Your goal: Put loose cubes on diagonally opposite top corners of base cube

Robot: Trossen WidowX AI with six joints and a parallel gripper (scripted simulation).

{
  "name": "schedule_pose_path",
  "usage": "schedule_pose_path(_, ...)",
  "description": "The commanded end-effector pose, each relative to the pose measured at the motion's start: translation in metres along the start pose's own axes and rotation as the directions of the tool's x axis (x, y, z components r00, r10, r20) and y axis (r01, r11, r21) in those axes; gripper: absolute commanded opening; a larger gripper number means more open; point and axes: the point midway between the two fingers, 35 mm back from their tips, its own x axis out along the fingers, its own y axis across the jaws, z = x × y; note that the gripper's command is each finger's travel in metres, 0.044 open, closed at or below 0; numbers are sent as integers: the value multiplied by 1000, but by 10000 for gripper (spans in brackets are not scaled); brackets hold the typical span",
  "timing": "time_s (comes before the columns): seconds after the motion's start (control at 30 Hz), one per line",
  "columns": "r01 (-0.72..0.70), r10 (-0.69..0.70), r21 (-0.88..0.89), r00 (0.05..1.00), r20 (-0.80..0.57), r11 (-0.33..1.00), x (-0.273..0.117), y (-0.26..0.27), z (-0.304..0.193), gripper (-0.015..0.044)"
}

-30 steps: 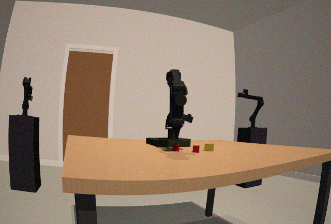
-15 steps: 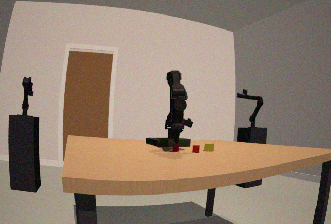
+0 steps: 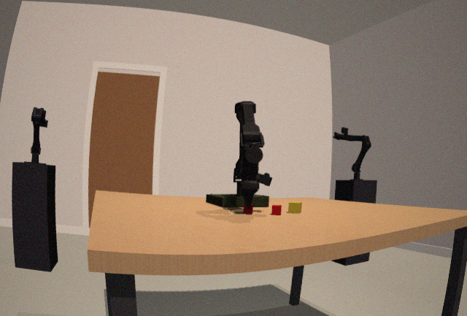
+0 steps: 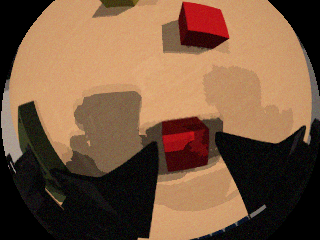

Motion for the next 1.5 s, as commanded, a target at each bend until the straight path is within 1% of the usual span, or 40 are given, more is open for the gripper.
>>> schedule_pose_path(0.0, -7, 7, -6, 1000, -7, 1000, 3, 3, -1, 160)
schedule_pose_path(0.07, -7, 7, -6, 1000, -7, 1000, 3, 3, -1, 107)
schedule_pose_path(0.1, -7, 7, -6, 1000, -7, 1000, 3, 3, -1, 105)
schedule_pose_path(0.27, -7, 7, -6, 1000, -7, 1000, -1, 1, -1, 105)
schedule_pose_path(1.33, -7, 7, -6, 1000, -7, 1000, -102, -1, 0, 105)
schedule_pose_path(1.47, -7, 7, -6, 1000, -7, 1000, -107, 0, 0, 105)
